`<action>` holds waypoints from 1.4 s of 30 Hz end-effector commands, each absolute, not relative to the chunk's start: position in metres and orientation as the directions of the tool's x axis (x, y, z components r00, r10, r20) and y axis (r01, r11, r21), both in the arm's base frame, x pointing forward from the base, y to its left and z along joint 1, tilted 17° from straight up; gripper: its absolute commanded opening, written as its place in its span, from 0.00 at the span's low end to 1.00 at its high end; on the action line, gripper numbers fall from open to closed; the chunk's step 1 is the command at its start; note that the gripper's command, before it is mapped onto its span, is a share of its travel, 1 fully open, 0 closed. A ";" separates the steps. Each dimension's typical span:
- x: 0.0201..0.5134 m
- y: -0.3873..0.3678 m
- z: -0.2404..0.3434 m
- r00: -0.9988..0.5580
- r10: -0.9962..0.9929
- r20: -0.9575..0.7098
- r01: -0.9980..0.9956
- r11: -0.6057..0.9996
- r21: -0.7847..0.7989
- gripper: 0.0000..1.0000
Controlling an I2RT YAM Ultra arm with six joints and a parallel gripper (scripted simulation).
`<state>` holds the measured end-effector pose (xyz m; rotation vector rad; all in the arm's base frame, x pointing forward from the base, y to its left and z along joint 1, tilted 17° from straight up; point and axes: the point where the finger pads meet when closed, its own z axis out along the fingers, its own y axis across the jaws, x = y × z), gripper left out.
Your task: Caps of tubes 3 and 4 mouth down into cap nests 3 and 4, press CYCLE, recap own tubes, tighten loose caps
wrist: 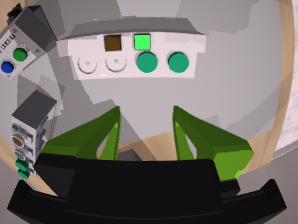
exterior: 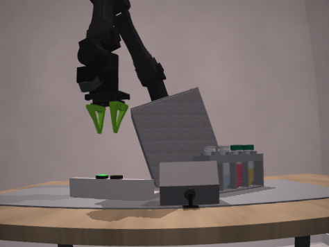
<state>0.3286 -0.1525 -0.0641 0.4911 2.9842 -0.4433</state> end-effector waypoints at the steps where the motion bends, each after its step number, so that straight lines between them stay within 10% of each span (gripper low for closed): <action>1: 0.332 -0.153 -0.060 -0.944 0.297 -0.143 0.326 0.907 -0.268 0.47; 42: 0.336 -0.192 -0.185 -0.944 0.297 -0.142 0.326 0.906 -0.269 0.47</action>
